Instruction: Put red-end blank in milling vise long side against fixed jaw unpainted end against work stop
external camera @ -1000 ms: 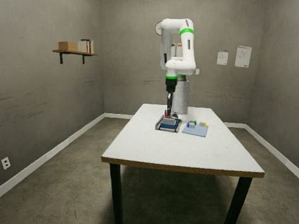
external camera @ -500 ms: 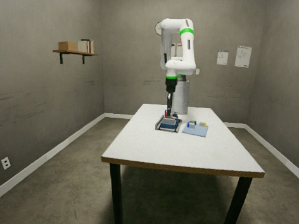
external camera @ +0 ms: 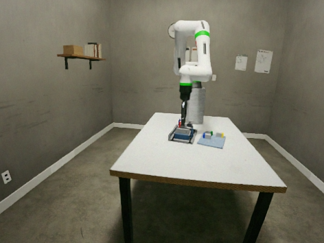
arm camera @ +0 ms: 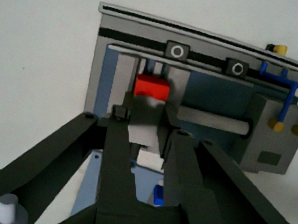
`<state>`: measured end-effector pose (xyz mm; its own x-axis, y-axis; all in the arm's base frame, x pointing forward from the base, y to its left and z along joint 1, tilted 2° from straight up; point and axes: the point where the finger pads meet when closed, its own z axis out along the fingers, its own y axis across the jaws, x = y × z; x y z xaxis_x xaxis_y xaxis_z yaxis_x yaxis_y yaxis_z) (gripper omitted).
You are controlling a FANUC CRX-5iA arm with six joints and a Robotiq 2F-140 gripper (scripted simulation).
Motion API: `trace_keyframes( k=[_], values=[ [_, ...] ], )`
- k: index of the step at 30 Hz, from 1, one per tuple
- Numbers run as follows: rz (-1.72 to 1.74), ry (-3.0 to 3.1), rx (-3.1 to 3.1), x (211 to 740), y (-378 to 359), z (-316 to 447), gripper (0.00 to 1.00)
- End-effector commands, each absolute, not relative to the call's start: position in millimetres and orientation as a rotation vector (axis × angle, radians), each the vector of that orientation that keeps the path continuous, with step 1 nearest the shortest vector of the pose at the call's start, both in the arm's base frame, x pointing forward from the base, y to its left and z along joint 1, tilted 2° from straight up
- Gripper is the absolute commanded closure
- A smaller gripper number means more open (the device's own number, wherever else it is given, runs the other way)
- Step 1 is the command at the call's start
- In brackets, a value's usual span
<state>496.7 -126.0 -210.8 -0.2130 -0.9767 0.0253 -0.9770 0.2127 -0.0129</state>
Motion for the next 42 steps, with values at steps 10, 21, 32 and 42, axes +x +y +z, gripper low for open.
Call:
trace_keyframes(
  k=[10,21,32,42],
  values=[
    [0.043,-2.438,1.964,497.6,-126.2,-211.0,0.90],
    [0.043,-2.438,1.964,497.6,-126.2,-212.1,0.90],
    [0.043,-2.438,1.964,497.6,-126.2,-213.0,0.90],
    [0.043,-2.438,1.964,497.7,-126.3,-213.9,0.90]
  ],
)
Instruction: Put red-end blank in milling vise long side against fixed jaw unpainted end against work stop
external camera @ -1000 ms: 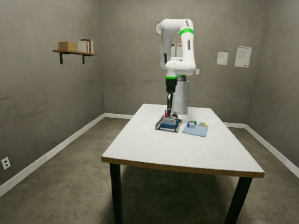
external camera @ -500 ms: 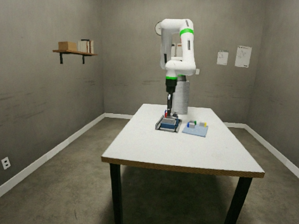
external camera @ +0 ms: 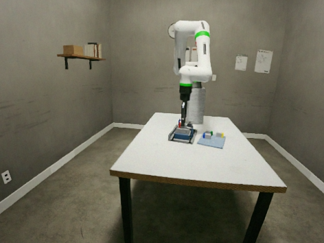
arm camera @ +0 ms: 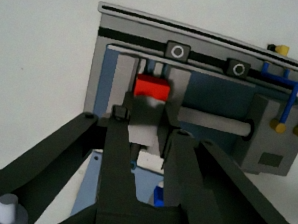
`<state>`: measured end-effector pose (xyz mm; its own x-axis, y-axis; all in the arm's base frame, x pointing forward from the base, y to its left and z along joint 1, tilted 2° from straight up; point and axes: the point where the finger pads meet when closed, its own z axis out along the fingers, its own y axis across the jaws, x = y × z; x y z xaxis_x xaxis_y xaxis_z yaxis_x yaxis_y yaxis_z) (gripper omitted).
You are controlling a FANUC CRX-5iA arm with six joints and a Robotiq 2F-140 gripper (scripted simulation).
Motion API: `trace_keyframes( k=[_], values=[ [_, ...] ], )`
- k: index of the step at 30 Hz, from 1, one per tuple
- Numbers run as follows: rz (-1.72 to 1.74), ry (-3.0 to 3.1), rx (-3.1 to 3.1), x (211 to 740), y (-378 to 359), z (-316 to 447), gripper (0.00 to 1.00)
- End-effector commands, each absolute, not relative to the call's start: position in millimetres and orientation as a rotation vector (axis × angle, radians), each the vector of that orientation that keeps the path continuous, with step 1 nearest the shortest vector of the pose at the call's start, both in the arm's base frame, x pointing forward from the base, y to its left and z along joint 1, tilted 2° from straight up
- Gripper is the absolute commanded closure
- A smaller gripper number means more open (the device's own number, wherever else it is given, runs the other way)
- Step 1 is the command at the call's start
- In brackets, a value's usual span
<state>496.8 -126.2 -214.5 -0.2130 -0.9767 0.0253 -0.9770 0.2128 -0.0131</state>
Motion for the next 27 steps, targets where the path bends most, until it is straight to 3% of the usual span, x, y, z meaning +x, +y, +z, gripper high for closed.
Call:
trace_keyframes(
  k=[1,27],
  values=[
    [0.043,-2.438,1.964,497.7,-126.3,-213.9,0.90],
    [0.043,-2.438,1.964,497.7,-126.3,-216.2,0.90]
  ],
)
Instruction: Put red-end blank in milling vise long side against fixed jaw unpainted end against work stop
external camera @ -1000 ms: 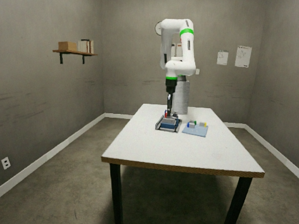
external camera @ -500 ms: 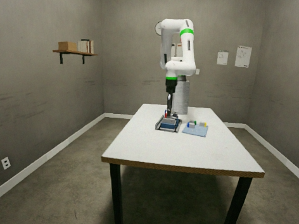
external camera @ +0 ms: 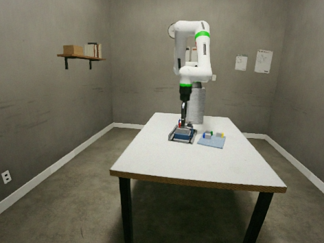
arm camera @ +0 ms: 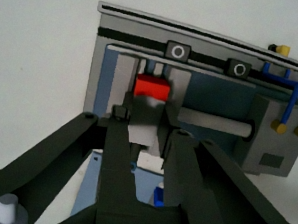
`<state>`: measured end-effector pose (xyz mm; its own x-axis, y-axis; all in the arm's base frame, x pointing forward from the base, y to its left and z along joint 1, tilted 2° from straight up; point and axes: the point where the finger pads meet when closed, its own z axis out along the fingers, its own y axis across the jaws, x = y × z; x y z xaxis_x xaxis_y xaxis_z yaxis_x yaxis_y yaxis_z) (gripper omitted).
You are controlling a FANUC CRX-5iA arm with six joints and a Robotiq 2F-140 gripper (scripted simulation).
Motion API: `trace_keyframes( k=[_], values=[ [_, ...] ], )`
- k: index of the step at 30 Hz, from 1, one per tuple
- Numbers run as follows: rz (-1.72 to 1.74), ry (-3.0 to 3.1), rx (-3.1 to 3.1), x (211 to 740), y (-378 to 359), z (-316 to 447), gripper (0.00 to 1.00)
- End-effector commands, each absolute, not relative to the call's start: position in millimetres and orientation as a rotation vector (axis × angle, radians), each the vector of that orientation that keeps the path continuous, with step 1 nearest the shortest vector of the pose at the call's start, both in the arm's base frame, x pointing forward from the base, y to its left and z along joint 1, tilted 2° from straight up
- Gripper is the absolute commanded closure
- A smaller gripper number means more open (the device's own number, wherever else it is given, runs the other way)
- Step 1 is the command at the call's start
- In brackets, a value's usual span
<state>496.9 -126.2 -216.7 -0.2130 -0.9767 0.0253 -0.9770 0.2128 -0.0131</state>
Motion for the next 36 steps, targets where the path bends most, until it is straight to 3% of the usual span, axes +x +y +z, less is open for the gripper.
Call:
trace_keyframes(
  k=[1,36],
  values=[
    [0.043,-2.438,1.964,497.7,-126.3,-216.3,0.90],
    [0.043,-2.438,1.964,497.8,-126.4,-219.3,0.90]
  ],
)
